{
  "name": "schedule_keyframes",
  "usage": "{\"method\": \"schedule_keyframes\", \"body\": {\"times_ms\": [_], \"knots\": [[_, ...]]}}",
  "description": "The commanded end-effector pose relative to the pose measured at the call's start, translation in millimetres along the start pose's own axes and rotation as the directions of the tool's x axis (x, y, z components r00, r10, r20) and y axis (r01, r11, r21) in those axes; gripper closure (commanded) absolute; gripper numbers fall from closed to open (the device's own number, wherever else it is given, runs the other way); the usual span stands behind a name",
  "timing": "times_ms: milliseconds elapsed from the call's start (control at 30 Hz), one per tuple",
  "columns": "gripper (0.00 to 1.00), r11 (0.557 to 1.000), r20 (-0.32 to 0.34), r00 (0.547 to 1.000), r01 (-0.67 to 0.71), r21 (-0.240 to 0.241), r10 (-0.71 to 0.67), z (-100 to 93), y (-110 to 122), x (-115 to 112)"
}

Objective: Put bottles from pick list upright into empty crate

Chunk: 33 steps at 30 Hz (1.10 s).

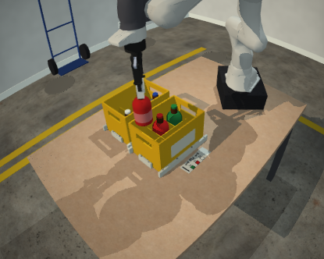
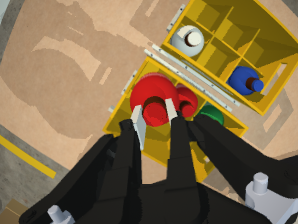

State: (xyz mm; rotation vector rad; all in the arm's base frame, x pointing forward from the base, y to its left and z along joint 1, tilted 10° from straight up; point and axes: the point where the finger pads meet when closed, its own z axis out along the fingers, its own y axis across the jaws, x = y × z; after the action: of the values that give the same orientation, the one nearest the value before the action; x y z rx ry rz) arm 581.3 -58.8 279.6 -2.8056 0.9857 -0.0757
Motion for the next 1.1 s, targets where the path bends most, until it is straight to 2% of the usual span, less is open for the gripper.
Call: {"method": "schedule_keyframes", "body": {"times_ms": [0,1067], "knots": [[1.00,1.000,-0.014,1.000,-0.001,0.005,0.001,-2.3,-0.2,4.6],[1.00,1.000,-0.014,1.000,-0.001,0.005,0.001,25.7,-3.2,4.0]]}}
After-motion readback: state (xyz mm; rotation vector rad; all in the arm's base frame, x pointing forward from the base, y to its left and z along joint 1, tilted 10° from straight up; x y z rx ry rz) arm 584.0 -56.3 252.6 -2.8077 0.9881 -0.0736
